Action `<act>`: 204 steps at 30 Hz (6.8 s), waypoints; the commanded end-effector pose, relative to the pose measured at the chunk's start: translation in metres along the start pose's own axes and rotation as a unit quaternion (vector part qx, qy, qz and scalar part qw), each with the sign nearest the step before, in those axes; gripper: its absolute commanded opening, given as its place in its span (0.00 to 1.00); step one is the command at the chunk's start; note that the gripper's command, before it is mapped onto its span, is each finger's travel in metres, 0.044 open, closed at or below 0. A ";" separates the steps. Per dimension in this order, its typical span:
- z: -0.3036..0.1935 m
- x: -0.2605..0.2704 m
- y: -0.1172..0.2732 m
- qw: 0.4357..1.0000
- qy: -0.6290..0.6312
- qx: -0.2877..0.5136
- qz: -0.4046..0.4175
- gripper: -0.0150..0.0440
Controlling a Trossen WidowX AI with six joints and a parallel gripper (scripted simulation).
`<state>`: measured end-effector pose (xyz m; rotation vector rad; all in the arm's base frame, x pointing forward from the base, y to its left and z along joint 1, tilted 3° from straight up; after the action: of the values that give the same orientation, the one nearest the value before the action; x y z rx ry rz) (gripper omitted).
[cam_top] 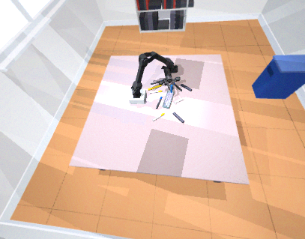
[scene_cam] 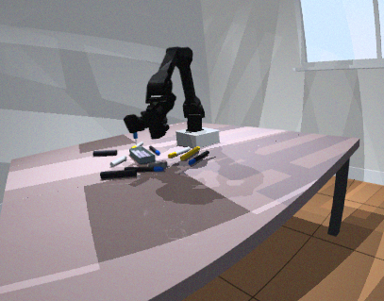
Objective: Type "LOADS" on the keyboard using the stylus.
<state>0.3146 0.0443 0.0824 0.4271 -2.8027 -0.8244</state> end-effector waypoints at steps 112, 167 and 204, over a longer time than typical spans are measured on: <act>-0.011 0.047 -0.078 1.000 0.006 0.006 0.003 0.25; -0.013 0.047 -0.078 1.000 0.006 0.006 0.003 0.39; 0.015 0.000 0.001 1.000 0.005 -0.009 -0.002 0.25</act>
<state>0.3096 0.0402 0.0694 0.4344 -2.7809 -0.8401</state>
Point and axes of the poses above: the point midway between the two fingers, 35 mm back from their tips, its own y axis back along the fingers, its own x axis across the jaws, z = x × y, the point moved 1 cm from there along y, back along the fingers, and after that the axes turned 9 degrees about y, right-handed, at the moved point
